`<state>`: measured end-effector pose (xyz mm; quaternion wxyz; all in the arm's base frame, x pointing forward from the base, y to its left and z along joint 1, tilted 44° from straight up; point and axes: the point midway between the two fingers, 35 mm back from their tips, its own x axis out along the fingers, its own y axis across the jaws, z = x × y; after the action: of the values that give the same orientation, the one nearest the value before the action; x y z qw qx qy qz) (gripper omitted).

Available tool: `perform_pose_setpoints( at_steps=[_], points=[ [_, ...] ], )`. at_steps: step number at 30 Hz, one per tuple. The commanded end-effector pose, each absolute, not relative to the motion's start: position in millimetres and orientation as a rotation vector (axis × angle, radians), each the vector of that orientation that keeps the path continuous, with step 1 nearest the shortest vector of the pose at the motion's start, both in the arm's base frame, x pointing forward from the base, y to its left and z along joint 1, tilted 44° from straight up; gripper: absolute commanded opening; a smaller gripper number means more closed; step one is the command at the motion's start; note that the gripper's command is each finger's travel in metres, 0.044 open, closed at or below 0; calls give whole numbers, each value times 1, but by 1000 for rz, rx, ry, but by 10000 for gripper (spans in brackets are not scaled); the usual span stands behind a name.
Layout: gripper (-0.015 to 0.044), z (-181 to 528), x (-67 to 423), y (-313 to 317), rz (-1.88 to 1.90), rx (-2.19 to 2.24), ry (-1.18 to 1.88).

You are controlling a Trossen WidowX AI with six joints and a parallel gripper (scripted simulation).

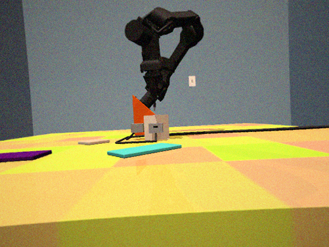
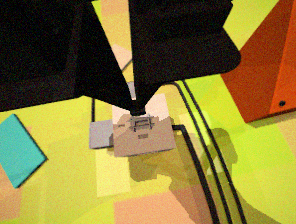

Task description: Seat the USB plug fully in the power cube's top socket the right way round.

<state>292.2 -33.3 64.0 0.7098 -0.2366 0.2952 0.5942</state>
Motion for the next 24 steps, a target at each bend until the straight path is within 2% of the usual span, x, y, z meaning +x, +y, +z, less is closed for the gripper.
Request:
perform_pose_setpoints(
  at_steps=[1, 24],
  points=[
    [0, 63, 292, -32, 1317, -514, 655],
    [0, 62, 293, -30, 1317, -499, 644]
  ],
)
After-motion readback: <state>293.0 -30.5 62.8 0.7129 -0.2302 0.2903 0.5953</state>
